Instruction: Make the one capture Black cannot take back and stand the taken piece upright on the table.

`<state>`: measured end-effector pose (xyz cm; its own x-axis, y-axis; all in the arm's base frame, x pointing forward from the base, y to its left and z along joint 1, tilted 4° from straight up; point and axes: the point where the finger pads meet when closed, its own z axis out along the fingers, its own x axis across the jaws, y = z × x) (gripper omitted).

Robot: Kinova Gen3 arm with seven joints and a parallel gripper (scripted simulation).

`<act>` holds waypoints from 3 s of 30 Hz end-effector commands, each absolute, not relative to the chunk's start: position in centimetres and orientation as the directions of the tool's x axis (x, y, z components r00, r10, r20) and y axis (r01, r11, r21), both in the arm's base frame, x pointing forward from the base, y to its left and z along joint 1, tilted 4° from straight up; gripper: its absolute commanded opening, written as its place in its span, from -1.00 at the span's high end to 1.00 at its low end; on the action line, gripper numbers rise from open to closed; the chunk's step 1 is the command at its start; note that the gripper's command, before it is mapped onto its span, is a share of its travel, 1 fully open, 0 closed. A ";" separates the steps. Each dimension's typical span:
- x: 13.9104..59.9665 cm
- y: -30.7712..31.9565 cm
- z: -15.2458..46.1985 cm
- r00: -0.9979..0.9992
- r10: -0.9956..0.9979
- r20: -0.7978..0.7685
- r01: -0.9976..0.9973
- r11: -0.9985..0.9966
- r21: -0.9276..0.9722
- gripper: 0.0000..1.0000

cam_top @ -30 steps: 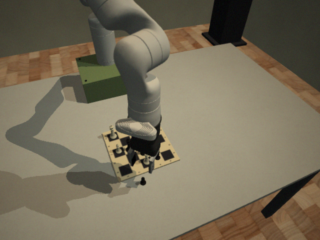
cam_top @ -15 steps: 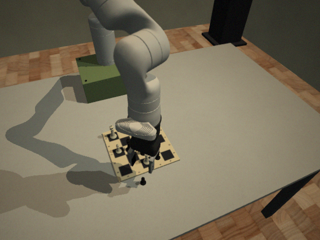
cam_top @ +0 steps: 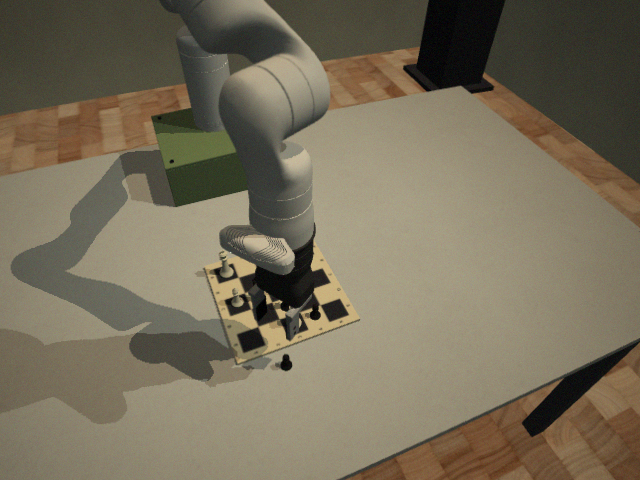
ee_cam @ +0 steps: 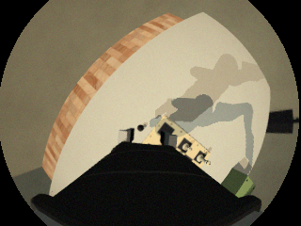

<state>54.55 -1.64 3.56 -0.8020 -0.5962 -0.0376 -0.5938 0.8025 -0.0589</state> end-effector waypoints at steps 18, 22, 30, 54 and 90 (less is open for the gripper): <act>47.3 -4.2 4.1 -0.998 -0.001 -0.065 0.001 1.000 -0.029 -1.00; 46.1 -4.6 4.2 -0.991 0.116 -0.069 0.118 0.993 -0.021 -1.00; 43.7 -5.3 4.3 -0.942 0.328 -0.075 0.330 0.944 -0.004 -1.00; 42.4 -5.6 4.4 -0.890 0.450 -0.077 0.451 0.893 0.007 -0.45; 42.4 -5.6 4.3 -0.890 0.449 -0.077 0.450 0.893 0.007 -0.45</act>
